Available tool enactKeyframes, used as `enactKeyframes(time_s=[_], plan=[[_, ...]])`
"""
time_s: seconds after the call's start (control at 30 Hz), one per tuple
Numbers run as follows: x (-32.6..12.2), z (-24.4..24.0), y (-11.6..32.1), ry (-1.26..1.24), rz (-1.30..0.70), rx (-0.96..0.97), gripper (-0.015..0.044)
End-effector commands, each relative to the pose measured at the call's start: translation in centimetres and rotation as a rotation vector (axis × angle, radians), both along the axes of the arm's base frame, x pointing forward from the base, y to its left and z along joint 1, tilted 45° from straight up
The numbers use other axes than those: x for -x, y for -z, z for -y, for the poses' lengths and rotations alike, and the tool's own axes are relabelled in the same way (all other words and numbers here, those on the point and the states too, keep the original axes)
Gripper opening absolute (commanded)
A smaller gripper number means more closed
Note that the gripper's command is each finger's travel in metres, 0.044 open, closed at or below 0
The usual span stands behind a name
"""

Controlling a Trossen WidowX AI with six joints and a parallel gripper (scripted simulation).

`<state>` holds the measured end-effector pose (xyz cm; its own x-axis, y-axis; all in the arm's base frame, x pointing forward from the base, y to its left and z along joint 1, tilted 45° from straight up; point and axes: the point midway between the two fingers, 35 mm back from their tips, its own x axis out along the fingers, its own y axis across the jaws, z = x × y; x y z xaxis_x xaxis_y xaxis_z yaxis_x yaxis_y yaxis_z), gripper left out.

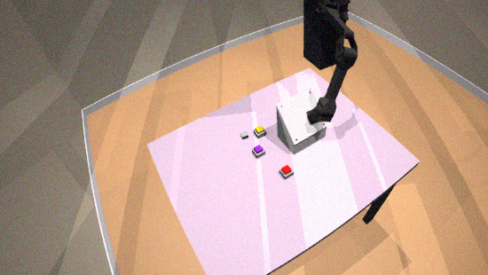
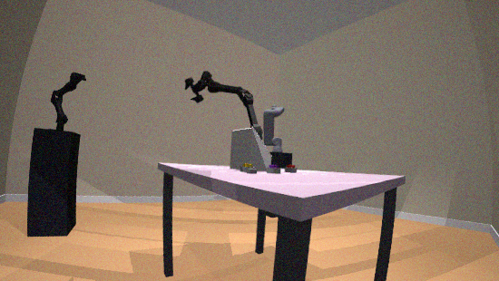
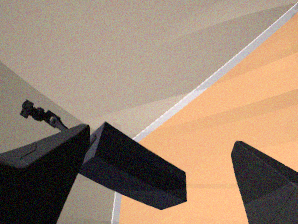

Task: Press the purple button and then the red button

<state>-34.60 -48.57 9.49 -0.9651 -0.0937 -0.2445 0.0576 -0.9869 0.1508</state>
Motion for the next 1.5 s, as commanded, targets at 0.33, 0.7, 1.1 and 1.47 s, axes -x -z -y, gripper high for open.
enactKeyframes(time_s=[0.33,0.7,1.1,1.47], plan=[[-15.3,6.3,5.1,-0.529,0.155,-0.372,0.04],[-32.7,5.5,10.3,-1.083,0.257,-0.762,0.04],[-49.3,-3.5,14.4,-1.671,0.329,-1.181,0.04],[-59.9,-17.8,15.8,-2.202,0.407,-1.571,0.04]])
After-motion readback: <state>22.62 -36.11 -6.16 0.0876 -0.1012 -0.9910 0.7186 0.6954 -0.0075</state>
